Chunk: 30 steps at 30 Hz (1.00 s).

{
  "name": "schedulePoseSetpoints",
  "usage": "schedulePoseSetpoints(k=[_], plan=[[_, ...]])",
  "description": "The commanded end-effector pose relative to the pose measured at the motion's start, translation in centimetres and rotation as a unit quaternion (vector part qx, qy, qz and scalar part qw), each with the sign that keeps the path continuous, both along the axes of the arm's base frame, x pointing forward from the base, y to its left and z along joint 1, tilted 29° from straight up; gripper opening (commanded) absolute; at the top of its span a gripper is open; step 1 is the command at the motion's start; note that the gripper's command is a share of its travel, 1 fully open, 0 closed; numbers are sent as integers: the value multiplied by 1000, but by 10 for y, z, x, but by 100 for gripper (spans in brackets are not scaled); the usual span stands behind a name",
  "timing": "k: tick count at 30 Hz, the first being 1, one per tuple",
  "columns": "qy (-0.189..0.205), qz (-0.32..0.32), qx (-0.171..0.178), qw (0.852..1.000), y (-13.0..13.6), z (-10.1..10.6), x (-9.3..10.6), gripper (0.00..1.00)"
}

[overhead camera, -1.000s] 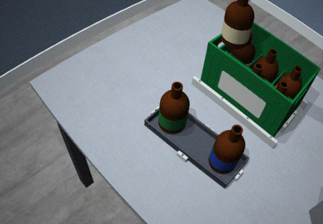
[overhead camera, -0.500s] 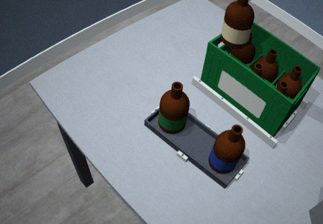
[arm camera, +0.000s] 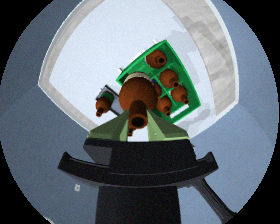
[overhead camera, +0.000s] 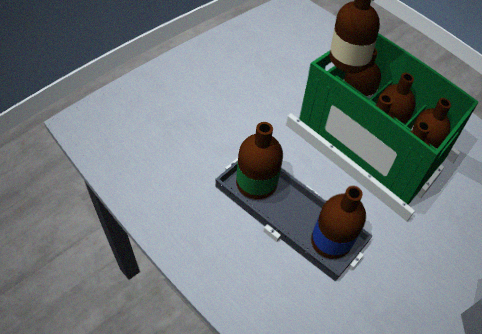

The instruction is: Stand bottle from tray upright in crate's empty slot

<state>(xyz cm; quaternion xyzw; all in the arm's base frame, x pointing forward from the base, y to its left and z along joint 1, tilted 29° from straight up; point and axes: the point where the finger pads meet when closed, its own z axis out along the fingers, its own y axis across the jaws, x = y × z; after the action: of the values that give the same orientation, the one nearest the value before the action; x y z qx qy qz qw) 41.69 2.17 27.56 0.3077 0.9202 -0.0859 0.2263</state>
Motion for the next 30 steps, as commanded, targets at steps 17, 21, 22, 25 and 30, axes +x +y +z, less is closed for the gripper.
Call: schedulePoseSetpoints(k=[17, 21, 22, 25, 30], plan=[[-51, 3, 9, 999, -5, 47, 8, 0], [-52, 5, 9, 999, -3, 48, 8, 0], [-52, 5, 9, 999, -3, 48, 8, 0], [-52, 4, 9, 999, -3, 48, 8, 0], [-52, 4, 9, 999, -3, 48, 8, 0]])
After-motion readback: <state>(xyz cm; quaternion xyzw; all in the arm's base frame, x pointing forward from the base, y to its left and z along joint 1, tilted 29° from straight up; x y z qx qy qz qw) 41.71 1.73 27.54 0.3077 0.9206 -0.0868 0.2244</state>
